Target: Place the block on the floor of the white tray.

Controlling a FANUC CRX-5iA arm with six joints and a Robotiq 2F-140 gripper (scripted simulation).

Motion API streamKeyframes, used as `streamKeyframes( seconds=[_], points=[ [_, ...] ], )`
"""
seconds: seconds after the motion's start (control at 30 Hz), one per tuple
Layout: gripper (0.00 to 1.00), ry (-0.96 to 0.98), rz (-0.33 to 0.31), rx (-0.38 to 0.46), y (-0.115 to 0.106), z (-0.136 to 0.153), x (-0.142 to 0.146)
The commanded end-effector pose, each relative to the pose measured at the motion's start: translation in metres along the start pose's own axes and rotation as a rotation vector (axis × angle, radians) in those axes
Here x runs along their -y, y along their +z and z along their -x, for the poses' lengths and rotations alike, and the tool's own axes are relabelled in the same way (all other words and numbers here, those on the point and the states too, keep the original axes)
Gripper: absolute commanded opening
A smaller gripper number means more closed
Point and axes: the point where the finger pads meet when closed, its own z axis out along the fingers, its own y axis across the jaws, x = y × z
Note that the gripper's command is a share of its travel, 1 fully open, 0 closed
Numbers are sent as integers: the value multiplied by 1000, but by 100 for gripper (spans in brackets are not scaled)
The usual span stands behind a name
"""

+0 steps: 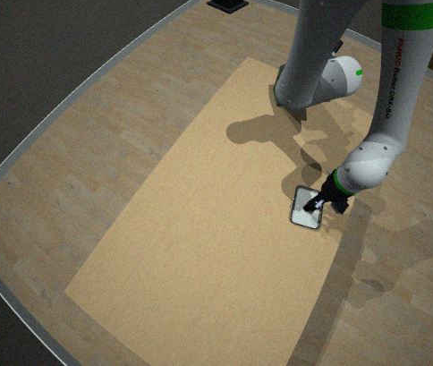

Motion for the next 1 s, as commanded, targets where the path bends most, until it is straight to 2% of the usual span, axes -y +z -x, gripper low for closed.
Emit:
streamKeyframes(
  seconds=[0.0,0.97],
  points=[
    [10,0,1,-1,2,-1,0],
    [10,0,1,-1,6,-1,0]
  ],
)
